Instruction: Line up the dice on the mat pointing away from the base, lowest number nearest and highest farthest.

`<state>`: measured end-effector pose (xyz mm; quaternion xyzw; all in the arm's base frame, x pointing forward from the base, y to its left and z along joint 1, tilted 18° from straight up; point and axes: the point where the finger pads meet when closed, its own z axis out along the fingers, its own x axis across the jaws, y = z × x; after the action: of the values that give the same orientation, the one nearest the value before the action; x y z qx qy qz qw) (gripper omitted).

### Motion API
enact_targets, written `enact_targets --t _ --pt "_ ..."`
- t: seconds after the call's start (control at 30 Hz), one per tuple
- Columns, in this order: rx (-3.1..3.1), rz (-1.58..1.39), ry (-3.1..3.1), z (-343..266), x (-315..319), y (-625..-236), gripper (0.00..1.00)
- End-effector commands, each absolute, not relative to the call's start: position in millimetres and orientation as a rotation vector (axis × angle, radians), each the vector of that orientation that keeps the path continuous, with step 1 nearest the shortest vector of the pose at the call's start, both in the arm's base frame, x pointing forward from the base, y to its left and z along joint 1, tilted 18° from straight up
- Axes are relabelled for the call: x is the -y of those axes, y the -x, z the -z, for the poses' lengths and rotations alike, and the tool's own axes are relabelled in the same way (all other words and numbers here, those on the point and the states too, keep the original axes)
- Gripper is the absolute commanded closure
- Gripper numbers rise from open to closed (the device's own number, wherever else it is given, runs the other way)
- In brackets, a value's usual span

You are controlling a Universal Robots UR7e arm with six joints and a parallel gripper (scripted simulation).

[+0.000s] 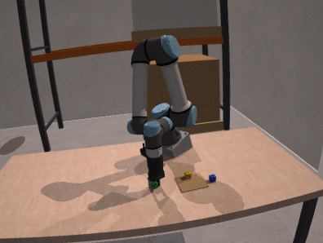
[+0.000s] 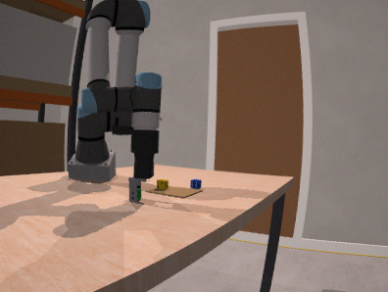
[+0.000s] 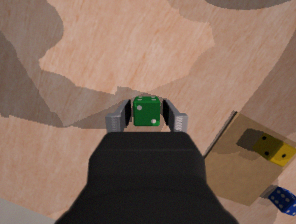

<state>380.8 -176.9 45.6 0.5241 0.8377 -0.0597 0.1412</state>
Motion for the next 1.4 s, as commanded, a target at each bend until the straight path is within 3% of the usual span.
enact_targets --t 0.0,0.23,0.27,1.37 --pt "-2.418 0.172 -1.513 -46.0 177.0 -381.1 0.13" --pt "-2.418 0.172 -1.513 -46.0 177.0 -381.1 0.13" --pt "-2.418 0.172 -1.513 -46.0 177.0 -381.1 0.43" --pt "-2.418 0.172 -1.513 -46.0 177.0 -381.1 0.43"
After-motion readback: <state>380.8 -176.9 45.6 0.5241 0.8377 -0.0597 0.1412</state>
